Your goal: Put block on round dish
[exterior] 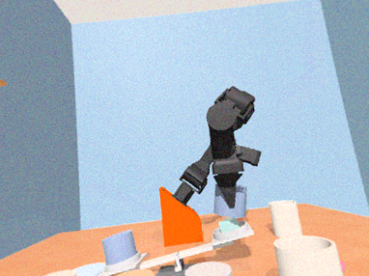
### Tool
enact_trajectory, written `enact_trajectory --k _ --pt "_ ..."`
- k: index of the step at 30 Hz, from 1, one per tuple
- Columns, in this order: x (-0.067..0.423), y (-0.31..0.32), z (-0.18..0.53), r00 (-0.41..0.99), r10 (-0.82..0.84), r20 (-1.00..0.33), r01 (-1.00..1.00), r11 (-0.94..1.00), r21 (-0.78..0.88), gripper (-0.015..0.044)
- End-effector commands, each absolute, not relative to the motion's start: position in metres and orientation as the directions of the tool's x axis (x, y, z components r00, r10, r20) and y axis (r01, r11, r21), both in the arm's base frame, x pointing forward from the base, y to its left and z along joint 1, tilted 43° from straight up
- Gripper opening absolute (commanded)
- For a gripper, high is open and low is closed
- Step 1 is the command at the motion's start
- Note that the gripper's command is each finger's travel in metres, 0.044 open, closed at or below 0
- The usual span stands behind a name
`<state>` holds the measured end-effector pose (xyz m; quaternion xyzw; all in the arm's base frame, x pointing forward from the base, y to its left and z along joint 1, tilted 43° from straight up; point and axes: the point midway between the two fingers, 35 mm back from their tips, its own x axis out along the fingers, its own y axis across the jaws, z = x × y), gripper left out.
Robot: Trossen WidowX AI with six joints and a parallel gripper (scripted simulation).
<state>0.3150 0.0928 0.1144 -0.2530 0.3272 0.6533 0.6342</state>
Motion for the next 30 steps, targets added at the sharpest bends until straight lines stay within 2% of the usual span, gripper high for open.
enact_trajectory --k 1,30 --pt "0.318 0.087 0.121 -0.055 0.667 -0.743 -0.995 0.024 0.095 0.0000" --pt "0.313 0.064 0.150 -0.056 0.671 -0.739 -0.995 0.023 0.097 0.0000"
